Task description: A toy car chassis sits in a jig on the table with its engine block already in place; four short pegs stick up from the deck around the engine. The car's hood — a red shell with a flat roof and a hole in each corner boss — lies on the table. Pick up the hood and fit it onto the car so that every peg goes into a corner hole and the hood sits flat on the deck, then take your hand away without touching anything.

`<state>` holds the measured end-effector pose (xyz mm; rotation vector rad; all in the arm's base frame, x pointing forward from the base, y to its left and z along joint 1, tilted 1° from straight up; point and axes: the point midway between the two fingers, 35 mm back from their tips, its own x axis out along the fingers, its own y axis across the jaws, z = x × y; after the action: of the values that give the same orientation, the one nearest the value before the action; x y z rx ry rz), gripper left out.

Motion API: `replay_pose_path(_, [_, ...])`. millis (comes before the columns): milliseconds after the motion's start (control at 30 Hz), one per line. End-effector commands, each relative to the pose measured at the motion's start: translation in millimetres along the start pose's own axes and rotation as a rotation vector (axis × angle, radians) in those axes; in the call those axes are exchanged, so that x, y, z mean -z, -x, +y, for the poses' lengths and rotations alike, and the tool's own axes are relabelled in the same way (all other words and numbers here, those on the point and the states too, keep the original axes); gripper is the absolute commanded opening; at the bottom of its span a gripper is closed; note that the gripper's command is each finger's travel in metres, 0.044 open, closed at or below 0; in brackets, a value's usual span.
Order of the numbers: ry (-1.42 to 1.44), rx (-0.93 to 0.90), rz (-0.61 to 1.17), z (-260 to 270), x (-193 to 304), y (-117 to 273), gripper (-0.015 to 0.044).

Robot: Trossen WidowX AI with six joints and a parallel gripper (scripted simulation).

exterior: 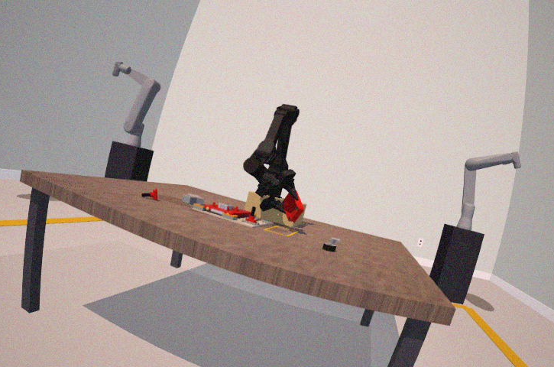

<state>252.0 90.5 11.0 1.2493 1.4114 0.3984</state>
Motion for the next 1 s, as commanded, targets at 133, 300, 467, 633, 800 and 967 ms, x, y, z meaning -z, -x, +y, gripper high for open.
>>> replay_pose_path(133, [-0.214, -0.001, 0.0, -2, -1, -1, 0.0])
replay_pose_path(300, [-0.371, -0.001, 0.0, -5, -2, -1, 0.0])
replay_pose_path(467, [-0.531, -0.001, 0.0, -10, -4, -2, 0.0])
replay_pose_path(633, [-0.698, 0.0, 0.0, -16, -7, -4, 0.0])
replay_pose_path(800, [-0.871, 0.0, -0.001, -26, -10, -6, 0.0])
replay_pose_path(967, [-1.044, 0.0, -0.001, -39, -15, -8, 0.0])
